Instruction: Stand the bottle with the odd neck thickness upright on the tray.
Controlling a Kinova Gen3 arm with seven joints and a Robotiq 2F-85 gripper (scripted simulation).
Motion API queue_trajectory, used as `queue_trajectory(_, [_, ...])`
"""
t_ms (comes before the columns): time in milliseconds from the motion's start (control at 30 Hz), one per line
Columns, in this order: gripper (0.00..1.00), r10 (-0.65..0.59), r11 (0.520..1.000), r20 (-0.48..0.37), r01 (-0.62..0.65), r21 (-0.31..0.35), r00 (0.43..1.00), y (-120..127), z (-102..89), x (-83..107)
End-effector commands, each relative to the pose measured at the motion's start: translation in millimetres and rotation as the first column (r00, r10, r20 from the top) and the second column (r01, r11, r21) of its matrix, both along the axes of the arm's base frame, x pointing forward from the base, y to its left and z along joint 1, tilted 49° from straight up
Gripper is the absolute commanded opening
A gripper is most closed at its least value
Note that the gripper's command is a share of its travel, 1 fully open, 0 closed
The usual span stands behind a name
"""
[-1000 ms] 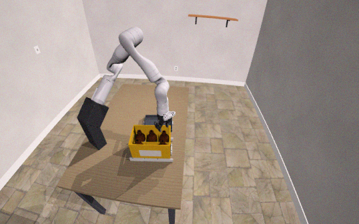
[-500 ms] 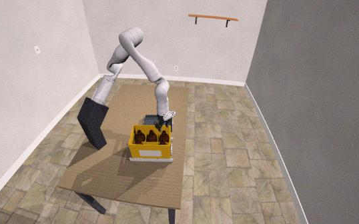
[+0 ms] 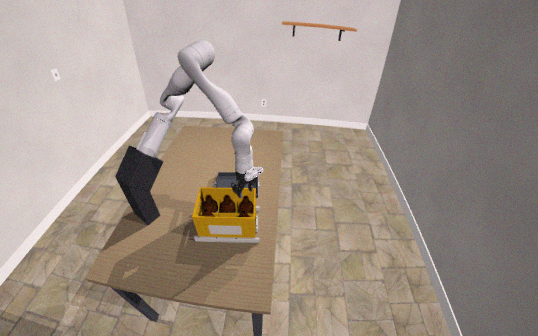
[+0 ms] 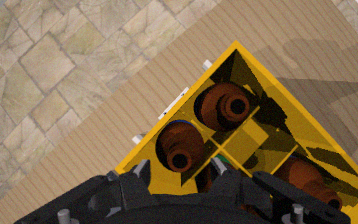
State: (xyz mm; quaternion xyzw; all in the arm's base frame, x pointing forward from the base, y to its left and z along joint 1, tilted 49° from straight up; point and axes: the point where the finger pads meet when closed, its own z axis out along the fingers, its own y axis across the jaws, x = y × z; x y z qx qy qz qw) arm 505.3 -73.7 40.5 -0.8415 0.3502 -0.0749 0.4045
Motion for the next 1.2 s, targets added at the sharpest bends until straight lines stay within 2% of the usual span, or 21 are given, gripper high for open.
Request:
queue_trajectory(0, [0.64, -0.007, 1.000, 0.001, 0.007, 0.000, 1.000, -1.5, 0.0, 2.9])
queue_trajectory(1167, [0.64, -0.007, 1.000, 0.001, 0.007, 0.000, 1.000, -1.2, 0.1, 2.8])
